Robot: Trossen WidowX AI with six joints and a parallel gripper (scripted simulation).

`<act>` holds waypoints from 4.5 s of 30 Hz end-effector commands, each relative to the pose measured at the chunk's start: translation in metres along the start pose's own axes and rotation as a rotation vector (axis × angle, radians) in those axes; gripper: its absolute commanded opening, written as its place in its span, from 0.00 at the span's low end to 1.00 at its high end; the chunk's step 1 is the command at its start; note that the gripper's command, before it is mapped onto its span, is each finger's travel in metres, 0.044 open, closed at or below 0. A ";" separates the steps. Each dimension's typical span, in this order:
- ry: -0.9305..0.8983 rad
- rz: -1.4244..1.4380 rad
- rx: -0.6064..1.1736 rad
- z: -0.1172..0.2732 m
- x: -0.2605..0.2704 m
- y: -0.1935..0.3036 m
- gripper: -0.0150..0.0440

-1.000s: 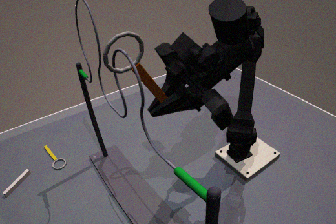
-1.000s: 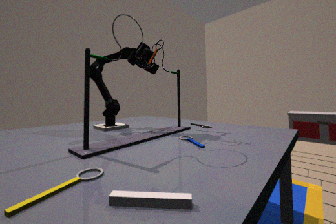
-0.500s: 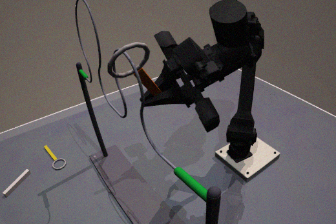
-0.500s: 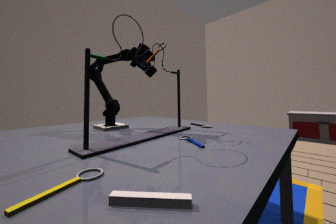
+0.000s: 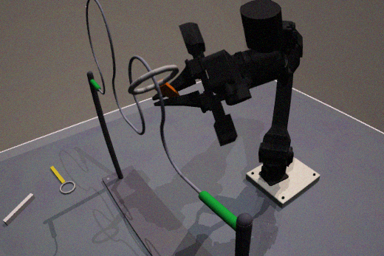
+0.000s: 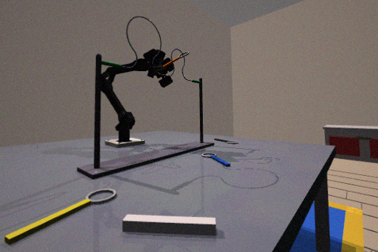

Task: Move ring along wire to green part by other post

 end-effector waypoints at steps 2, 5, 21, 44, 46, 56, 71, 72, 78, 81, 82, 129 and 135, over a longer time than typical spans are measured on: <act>0.052 0.084 -0.005 0.000 -0.005 0.002 0.00; 0.080 0.132 -0.009 0.000 -0.007 0.003 0.00; 0.253 0.438 -0.032 -0.001 -0.022 0.002 0.00; 0.487 0.850 -0.062 0.002 -0.039 -0.004 0.00; 0.501 0.874 -0.063 0.002 -0.040 -0.005 0.00; 0.536 0.934 -0.066 -0.001 -0.039 0.000 0.00; 0.460 0.797 -0.053 -0.010 -0.021 0.019 0.00; 0.450 0.780 -0.052 -0.011 -0.019 0.021 0.00; 0.386 0.666 -0.042 -0.016 -0.005 0.030 0.00; 0.350 0.604 -0.037 -0.018 0.003 0.035 0.00; 0.339 0.584 -0.035 -0.018 0.005 0.036 0.00; -0.195 -0.407 -0.040 -0.016 0.145 0.034 0.00; -0.255 -0.522 -0.029 -0.009 0.159 0.024 0.00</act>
Point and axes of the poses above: the point midway between the two fingers, 35 mm back from their tips, its own z axis back along the fingers, its own x axis across the jaws, y = z × x, the point moved 5 cm from there along z, back along the fingers, and after that the axes turned 5 degrees about z, right-handed, at the moved point
